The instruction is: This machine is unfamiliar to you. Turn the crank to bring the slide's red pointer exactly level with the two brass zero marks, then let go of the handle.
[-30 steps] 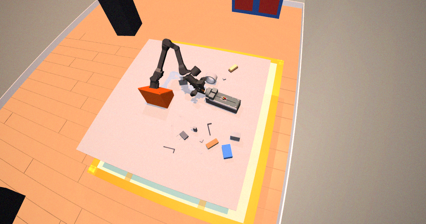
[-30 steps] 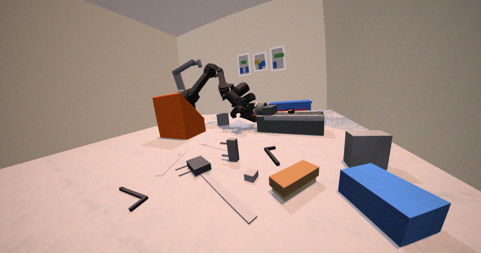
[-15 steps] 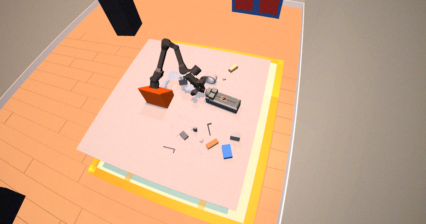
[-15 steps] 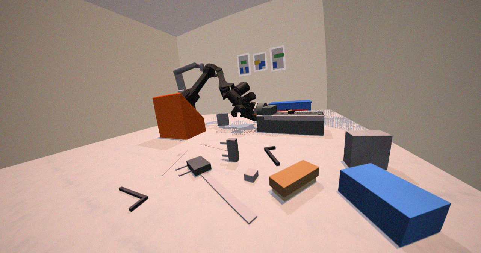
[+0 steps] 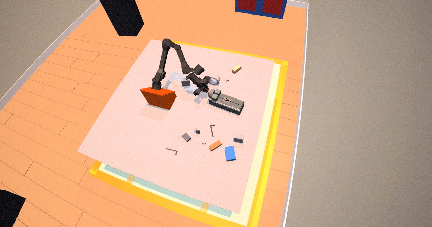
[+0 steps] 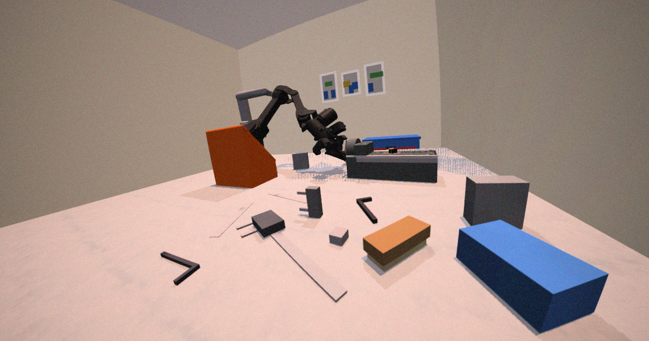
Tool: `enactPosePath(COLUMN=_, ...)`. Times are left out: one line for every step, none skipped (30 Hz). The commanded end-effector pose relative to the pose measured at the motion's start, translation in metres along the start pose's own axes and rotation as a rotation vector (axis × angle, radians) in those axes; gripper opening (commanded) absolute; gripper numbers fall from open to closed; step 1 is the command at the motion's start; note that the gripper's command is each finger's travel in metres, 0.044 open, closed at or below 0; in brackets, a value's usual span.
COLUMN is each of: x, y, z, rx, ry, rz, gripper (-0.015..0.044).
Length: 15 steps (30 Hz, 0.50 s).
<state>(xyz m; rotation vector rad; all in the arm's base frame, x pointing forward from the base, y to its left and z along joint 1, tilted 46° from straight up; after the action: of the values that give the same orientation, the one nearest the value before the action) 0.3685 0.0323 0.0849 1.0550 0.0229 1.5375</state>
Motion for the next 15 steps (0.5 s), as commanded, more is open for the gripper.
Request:
enactPosePath(x=0.003, y=0.006, z=0.007, rx=-0.009, ry=0.006, rz=0.010, gripper=0.0000)
enactPosePath(x=0.003, y=0.007, z=0.007, rx=-0.009, ry=0.006, rz=0.010, gripper=0.0000)
enactPosePath(x=0.003, y=0.008, z=0.008, rx=-0.009, ry=0.006, rz=0.010, gripper=0.0000)
enactPosePath(x=0.003, y=0.009, z=0.009, rx=-0.009, ry=0.006, rz=0.010, gripper=0.0000)
enactPosePath(x=0.003, y=0.009, z=0.010, rx=-0.009, ry=0.006, rz=0.010, gripper=0.0000)
enactPosePath(x=0.002, y=0.010, z=0.010, rx=-0.009, ry=0.006, rz=0.010, gripper=0.0000)
enactPosePath(x=0.002, y=0.011, z=0.011, rx=-0.009, ry=0.006, rz=0.010, gripper=0.0000)
enactPosePath(x=0.002, y=0.012, z=0.012, rx=-0.009, ry=0.006, rz=0.010, gripper=0.0000)
enactPosePath(x=0.002, y=0.013, z=0.013, rx=-0.009, ry=0.006, rz=0.009, gripper=0.0000)
enactPosePath(x=0.001, y=0.014, z=0.014, rx=-0.009, ry=0.006, rz=0.009, gripper=0.0000)
enactPosePath(x=0.001, y=0.014, z=0.014, rx=-0.009, ry=0.006, rz=0.009, gripper=0.0000)
enactPosePath(x=0.000, y=0.015, z=0.015, rx=-0.009, ry=0.006, rz=0.009, gripper=0.0000)
enactPosePath(x=0.000, y=0.016, z=0.016, rx=-0.009, ry=0.006, rz=0.009, gripper=0.0000)
enactPosePath(x=-0.001, y=0.017, z=0.017, rx=-0.009, ry=0.006, rz=0.009, gripper=0.0000)
enactPosePath(x=-0.001, y=0.018, z=0.017, rx=-0.009, ry=0.006, rz=0.009, gripper=0.0000)
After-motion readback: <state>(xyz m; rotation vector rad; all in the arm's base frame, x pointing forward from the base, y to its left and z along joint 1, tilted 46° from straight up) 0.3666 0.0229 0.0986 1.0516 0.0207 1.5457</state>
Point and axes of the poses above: the point midway between the two fingers, 35 mm back from their tips, its own y axis back along the fingers, its own x axis across the jaws, z = x × y, the point moved 3 cm from there along y, back along the fingers, and after that the axes turned 14 degrees about y, right-handed, at the moved point
